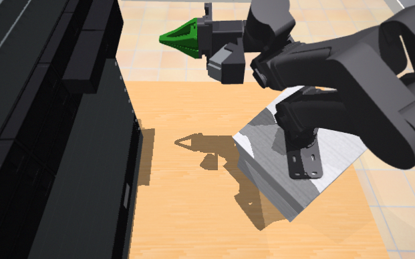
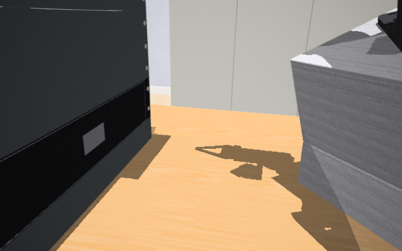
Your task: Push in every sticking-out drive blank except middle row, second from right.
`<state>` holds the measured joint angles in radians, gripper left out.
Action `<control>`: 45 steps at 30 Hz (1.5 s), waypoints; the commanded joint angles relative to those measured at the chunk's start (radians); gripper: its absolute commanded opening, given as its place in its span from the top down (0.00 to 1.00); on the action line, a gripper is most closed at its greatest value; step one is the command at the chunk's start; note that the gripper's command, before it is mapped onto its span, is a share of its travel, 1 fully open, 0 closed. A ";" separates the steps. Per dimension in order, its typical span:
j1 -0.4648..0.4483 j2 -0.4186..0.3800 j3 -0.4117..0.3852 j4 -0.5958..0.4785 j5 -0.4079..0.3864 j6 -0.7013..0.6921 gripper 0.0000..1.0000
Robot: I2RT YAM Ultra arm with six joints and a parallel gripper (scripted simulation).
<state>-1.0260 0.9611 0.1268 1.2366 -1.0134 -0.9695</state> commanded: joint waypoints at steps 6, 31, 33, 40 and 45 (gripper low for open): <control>-0.019 0.100 -0.023 0.204 -0.015 0.050 1.00; 0.283 0.192 0.170 0.030 0.242 -0.131 1.00; 0.288 0.188 0.174 0.020 0.249 -0.136 1.00; 0.291 0.181 0.181 -0.005 0.262 -0.147 1.00; 0.292 0.180 0.182 -0.007 0.263 -0.143 1.00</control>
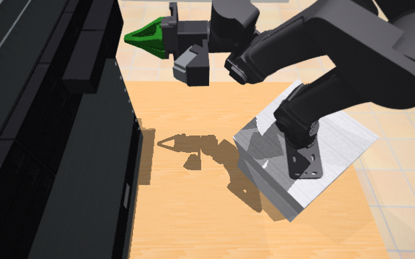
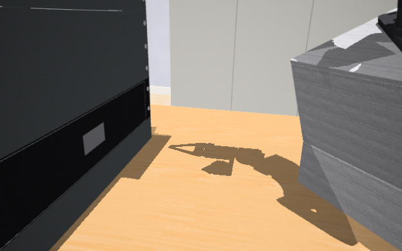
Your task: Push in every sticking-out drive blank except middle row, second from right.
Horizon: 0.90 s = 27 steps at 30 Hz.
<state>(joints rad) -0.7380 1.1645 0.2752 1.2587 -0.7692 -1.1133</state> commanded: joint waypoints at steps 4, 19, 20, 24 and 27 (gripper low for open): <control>-0.004 -0.021 0.036 -0.032 0.018 0.004 1.00; -0.029 0.002 0.070 -0.043 -0.009 0.019 1.00; -0.029 0.002 0.070 -0.043 -0.008 0.019 1.00; -0.029 0.002 0.070 -0.043 -0.008 0.019 1.00; -0.029 0.002 0.070 -0.043 -0.008 0.019 1.00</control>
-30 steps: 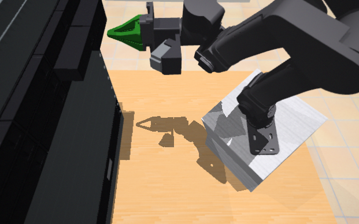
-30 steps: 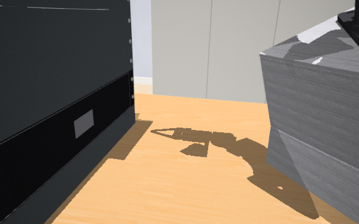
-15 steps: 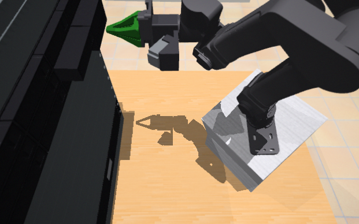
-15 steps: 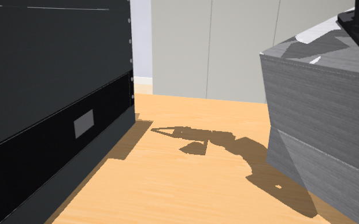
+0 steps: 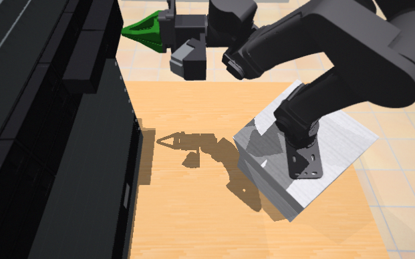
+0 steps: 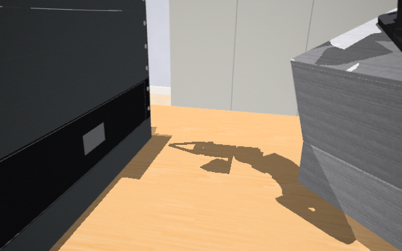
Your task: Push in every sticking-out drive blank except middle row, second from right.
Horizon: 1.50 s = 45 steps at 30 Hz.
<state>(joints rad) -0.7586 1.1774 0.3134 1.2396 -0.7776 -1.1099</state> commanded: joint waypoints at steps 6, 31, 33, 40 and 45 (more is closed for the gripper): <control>0.038 0.030 0.048 -0.038 0.035 -0.013 1.00; 0.065 0.027 0.098 -0.078 0.061 -0.020 1.00; 0.065 0.027 0.098 -0.078 0.061 -0.020 1.00; 0.065 0.027 0.098 -0.078 0.061 -0.020 1.00; 0.065 0.027 0.098 -0.078 0.061 -0.020 1.00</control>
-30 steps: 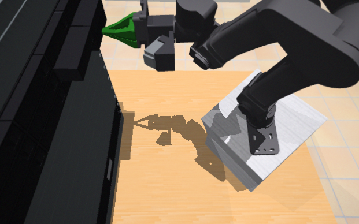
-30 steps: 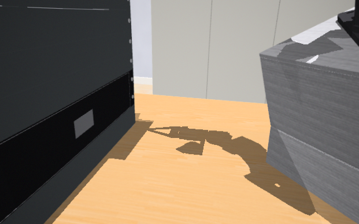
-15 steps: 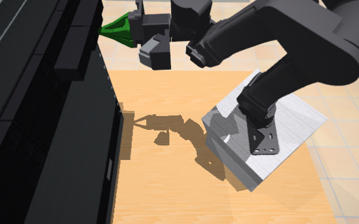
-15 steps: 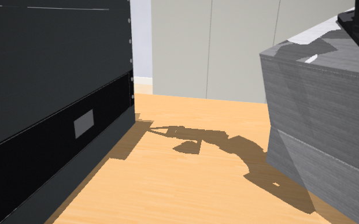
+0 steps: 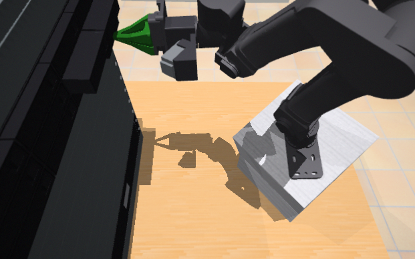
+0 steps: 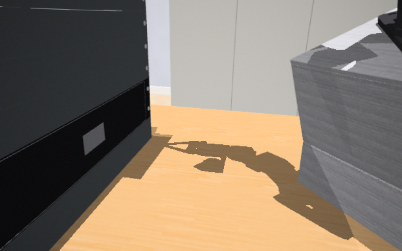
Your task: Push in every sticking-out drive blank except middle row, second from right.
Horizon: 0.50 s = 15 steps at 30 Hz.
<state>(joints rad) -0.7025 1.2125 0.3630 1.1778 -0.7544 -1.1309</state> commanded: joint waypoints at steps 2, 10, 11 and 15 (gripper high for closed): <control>0.009 -0.008 0.048 -0.016 0.038 0.001 1.00; 0.025 0.022 0.086 -0.048 0.052 -0.011 1.00; 0.026 0.024 0.089 -0.051 0.053 -0.010 1.00; 0.024 0.007 0.091 -0.052 0.054 -0.007 1.00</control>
<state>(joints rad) -0.6834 1.2278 0.4023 1.1339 -0.7490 -1.1389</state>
